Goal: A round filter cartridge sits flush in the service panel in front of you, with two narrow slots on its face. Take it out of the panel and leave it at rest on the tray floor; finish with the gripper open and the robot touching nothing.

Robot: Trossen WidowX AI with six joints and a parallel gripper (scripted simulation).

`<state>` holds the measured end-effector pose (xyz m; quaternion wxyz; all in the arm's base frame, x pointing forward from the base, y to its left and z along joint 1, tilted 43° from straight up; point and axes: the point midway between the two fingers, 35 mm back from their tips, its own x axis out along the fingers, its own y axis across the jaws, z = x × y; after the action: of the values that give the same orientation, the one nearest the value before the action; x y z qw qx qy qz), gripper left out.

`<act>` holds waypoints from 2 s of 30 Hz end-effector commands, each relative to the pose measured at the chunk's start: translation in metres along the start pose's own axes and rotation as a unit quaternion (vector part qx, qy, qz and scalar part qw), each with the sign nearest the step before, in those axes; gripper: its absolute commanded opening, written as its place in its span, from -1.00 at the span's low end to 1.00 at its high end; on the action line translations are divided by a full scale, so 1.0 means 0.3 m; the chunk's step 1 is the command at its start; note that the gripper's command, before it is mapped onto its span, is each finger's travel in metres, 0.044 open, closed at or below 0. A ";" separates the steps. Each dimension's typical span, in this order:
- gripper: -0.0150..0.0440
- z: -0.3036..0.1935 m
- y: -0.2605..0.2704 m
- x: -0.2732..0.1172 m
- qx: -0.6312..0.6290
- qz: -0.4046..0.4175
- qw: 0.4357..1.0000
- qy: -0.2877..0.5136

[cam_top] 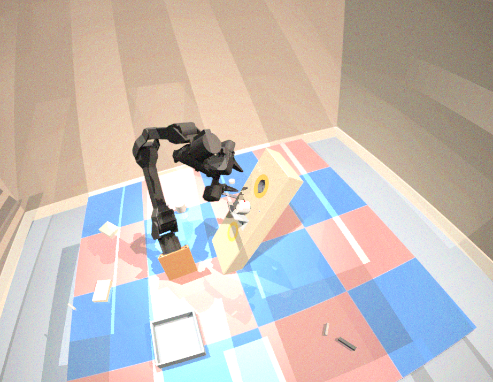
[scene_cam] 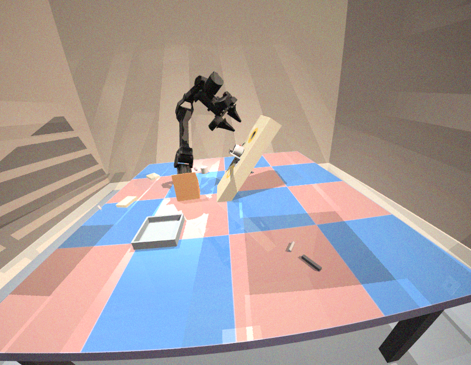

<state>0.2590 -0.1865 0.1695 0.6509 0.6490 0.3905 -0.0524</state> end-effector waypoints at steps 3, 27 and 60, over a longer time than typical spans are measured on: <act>0.54 -0.133 -0.125 0.077 -0.335 -0.042 0.937 0.095; 0.54 -0.167 -0.156 0.154 -0.392 -0.042 0.912 0.115; -0.11 -0.186 -0.169 0.238 -0.393 -0.042 0.911 0.116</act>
<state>0.2547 -0.1132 0.0957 0.8002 0.3264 0.4789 0.1540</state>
